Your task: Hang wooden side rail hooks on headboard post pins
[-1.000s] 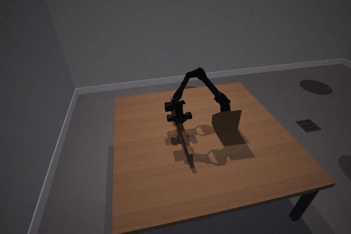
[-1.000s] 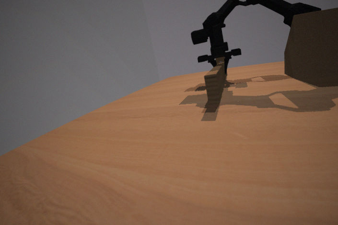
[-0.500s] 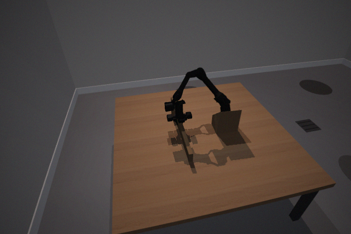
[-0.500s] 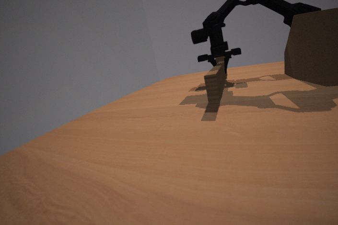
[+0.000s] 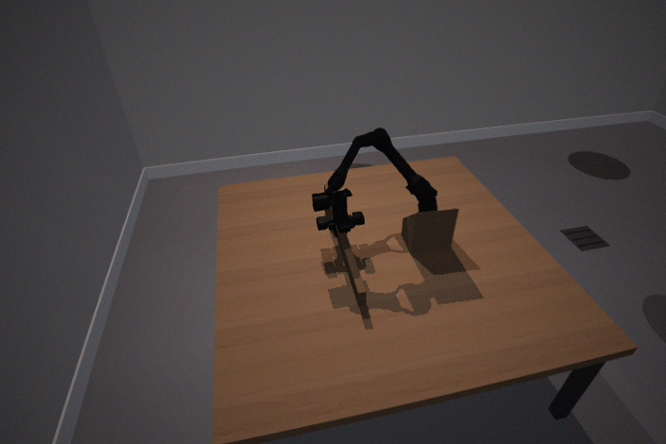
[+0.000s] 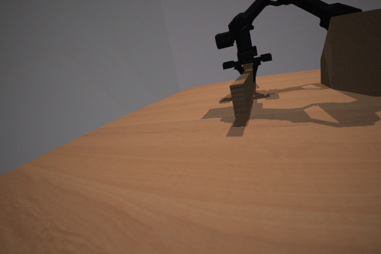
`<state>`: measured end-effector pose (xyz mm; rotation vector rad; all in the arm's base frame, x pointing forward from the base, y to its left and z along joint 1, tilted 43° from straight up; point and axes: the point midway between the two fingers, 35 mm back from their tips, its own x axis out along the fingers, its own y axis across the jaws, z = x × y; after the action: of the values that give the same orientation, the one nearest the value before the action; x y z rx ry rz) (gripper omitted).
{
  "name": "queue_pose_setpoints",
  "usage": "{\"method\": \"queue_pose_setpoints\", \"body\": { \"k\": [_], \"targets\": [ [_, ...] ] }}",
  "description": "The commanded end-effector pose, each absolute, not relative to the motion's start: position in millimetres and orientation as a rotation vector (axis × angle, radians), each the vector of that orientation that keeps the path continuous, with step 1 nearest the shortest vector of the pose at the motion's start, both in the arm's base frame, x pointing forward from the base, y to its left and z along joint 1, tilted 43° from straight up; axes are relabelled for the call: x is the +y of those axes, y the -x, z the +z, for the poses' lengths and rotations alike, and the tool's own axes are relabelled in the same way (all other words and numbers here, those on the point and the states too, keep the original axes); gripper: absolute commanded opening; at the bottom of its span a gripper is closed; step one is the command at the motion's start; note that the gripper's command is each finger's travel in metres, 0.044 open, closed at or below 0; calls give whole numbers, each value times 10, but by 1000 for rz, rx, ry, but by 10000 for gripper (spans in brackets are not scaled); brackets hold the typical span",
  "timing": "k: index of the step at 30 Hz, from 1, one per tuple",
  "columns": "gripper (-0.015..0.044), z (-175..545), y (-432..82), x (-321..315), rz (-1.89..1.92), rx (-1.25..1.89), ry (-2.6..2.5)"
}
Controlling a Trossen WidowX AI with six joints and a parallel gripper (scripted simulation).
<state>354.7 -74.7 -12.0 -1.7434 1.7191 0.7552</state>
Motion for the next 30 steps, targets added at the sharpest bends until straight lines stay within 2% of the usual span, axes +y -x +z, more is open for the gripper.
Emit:
{"method": "queue_pose_setpoints", "body": {
  "k": [1, 30],
  "targets": [
    [0, -76, -3588, -690, 741, 1699, 1750],
    [0, -41, -3587, -657, 741, 1699, 1749]
  ]
}}
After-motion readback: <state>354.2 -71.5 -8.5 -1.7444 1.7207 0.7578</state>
